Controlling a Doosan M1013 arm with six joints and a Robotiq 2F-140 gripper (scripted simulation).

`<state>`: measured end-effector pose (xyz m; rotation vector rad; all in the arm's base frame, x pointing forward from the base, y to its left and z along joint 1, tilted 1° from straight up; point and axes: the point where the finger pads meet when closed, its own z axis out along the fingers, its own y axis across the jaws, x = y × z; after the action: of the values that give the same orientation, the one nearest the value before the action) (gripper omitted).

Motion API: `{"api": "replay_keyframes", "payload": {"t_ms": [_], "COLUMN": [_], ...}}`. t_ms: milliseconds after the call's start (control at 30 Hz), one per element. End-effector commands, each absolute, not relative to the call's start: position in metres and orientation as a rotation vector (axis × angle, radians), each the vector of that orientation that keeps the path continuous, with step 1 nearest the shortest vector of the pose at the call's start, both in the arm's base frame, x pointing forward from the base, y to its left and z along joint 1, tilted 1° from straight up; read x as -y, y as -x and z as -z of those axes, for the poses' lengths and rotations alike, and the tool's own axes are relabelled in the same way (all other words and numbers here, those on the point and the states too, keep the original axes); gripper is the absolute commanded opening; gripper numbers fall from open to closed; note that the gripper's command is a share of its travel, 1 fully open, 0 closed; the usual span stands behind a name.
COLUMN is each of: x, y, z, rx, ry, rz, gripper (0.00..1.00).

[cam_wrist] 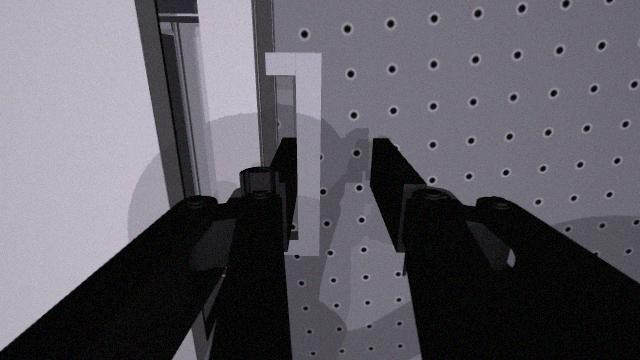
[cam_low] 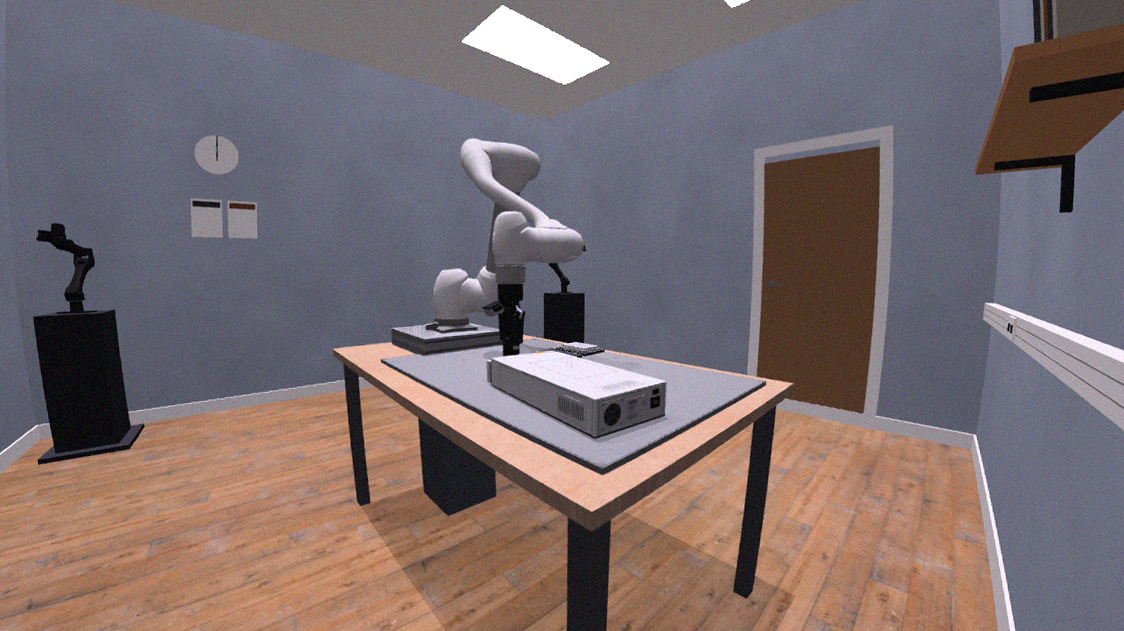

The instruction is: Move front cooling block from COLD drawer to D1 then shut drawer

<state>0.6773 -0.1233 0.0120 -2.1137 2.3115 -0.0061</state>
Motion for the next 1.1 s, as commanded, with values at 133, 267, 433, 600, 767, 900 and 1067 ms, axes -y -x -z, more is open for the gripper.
{"api": "replay_keyframes", "payload": {"t_ms": [133, 267, 433, 600, 767, 900, 1067], "x": [0.1232, 0.1231, 0.1229, 0.1228, 0.1227, 0.1226, 0.1224], "y": [-0.6762, -0.6748, -0.6732, -0.6715, -0.6705, -0.6692, -0.6675], "z": [-0.0128, -0.0128, -0.0128, -0.0128, -0.0128, -0.0128, -0.0127], "rx": [-2.311, -2.311, -2.311, -2.311, -2.311, -2.311, -2.311], "ry": [2.113, 2.113, 2.113, 2.113, 2.113, 2.113, 2.113], "rz": [0.008, 0.008, 0.008, 0.008, 0.008, 0.008, 0.008], "gripper": [0.34, 0.34, 0.34, 0.34, 0.34, 0.34, 0.34]}}
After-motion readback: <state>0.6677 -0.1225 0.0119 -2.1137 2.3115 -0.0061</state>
